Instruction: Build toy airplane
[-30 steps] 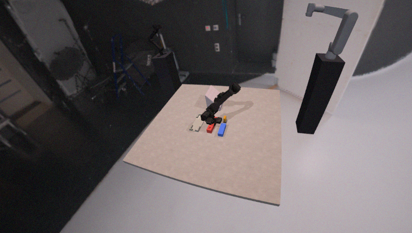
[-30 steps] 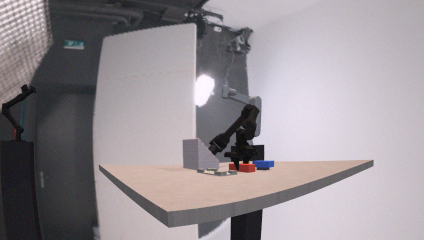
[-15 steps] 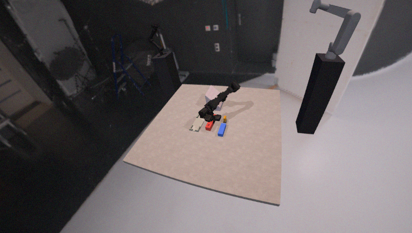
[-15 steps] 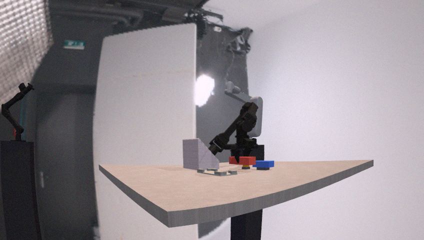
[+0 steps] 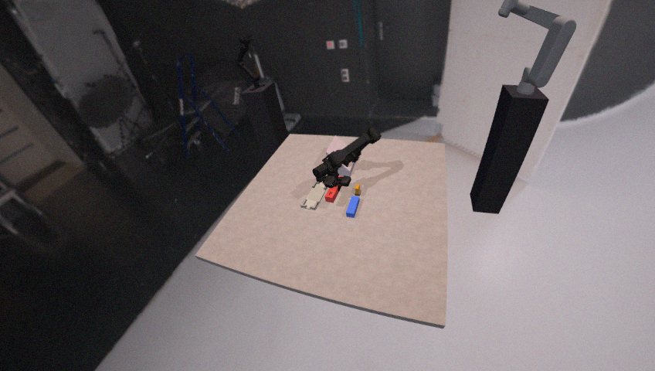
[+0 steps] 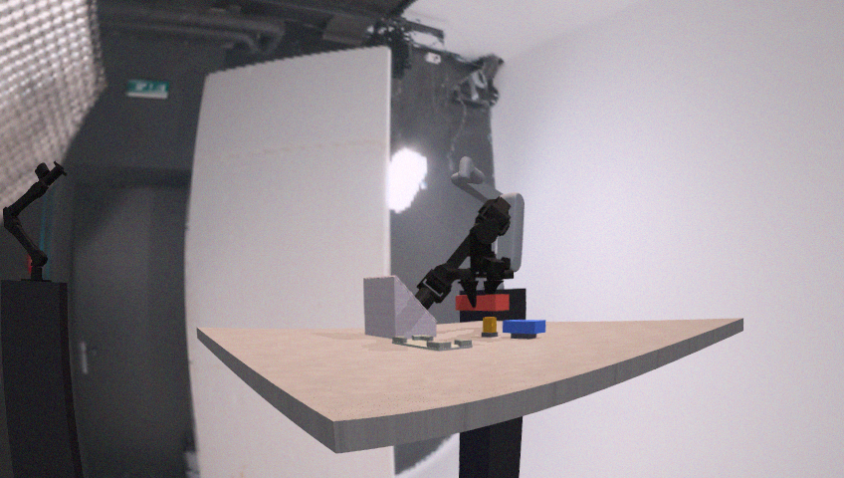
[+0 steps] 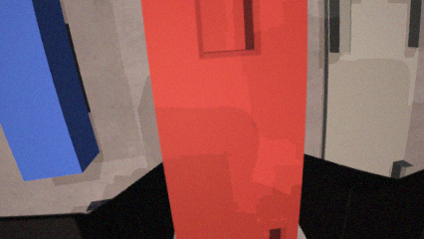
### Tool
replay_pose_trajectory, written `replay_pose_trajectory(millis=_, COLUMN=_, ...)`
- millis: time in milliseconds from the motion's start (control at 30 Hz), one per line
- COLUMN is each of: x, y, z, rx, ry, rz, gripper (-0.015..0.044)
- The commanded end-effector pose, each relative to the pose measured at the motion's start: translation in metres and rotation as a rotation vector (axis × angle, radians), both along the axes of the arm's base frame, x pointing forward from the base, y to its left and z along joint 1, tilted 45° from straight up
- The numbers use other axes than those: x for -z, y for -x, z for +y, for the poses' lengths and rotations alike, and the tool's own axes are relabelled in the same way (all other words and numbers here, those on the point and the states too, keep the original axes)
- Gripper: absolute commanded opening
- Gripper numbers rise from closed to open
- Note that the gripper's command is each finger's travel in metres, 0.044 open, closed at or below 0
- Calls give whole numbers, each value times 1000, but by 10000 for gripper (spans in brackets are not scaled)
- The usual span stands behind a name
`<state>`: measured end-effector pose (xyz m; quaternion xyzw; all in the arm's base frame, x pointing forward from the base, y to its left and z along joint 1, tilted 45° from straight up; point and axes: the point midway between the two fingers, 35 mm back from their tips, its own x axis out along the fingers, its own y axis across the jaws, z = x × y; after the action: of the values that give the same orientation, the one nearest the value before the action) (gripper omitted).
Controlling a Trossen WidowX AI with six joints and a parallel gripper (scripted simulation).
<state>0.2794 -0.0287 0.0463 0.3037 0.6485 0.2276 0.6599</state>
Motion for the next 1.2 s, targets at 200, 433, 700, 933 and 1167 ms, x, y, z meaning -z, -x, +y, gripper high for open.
replay_pose_trajectory(millis=200, x=-25, y=5, z=-21, rx=-5, ry=-1, rz=-4, gripper=0)
replay_pose_trajectory(millis=433, x=-32, y=8, z=-29, rx=-6, ry=-4, rz=-3, gripper=0)
replay_pose_trajectory(millis=700, x=-9, y=8, z=-41, rx=-7, ry=3, rz=2, gripper=0)
replay_pose_trajectory(millis=933, x=11, y=9, z=-52, rx=-8, ry=5, rz=-1, gripper=0)
replay_pose_trajectory(millis=1167, x=32, y=12, z=-62, rx=-10, ry=7, rz=-3, gripper=0)
